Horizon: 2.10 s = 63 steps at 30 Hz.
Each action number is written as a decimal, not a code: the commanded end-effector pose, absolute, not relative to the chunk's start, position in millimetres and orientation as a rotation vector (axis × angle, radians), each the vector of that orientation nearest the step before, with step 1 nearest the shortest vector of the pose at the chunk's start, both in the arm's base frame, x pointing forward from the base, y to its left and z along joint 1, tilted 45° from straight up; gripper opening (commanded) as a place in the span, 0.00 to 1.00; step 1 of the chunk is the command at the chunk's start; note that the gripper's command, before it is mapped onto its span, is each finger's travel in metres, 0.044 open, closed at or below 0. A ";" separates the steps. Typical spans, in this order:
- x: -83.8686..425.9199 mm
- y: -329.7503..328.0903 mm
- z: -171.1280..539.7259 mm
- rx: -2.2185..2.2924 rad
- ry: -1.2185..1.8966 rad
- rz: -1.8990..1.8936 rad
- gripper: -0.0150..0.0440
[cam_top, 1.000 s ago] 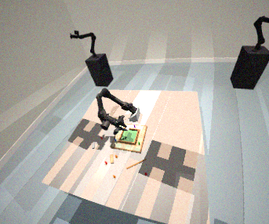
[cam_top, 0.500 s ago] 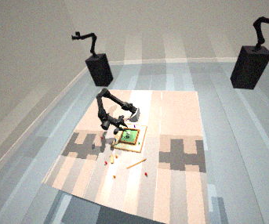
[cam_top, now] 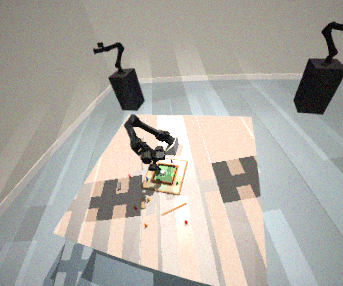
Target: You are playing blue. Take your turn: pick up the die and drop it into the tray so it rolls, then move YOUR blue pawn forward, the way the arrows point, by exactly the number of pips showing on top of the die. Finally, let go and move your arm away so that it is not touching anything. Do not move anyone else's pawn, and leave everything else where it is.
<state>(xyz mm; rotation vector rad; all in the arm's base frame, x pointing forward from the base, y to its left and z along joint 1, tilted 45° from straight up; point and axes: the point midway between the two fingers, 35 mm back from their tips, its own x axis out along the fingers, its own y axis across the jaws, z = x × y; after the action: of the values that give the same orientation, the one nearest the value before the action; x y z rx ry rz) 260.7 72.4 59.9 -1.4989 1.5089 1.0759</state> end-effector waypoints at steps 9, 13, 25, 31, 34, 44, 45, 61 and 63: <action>268.2 67.8 49.4 -1.712 1.663 0.770 0.91; 304.6 34.9 73.3 -1.353 1.652 0.256 0.73; 342.6 -26.8 114.1 -0.804 1.483 -0.414 0.59; 341.8 -25.5 112.7 -0.804 1.483 -0.414 0.59; 341.9 -26.3 111.8 -0.804 1.483 -0.414 0.59; 343.8 -39.9 97.9 -0.805 1.483 -0.414 0.59; 344.0 -41.0 96.7 -0.805 1.483 -0.414 0.59; 346.1 -59.3 78.0 -0.805 1.482 -0.415 0.59; 346.2 -61.6 75.7 -0.806 1.482 -0.416 0.59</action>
<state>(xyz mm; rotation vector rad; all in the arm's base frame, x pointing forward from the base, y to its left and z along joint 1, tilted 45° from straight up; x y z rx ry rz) 346.1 -58.0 79.3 -0.7996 1.4823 -0.4153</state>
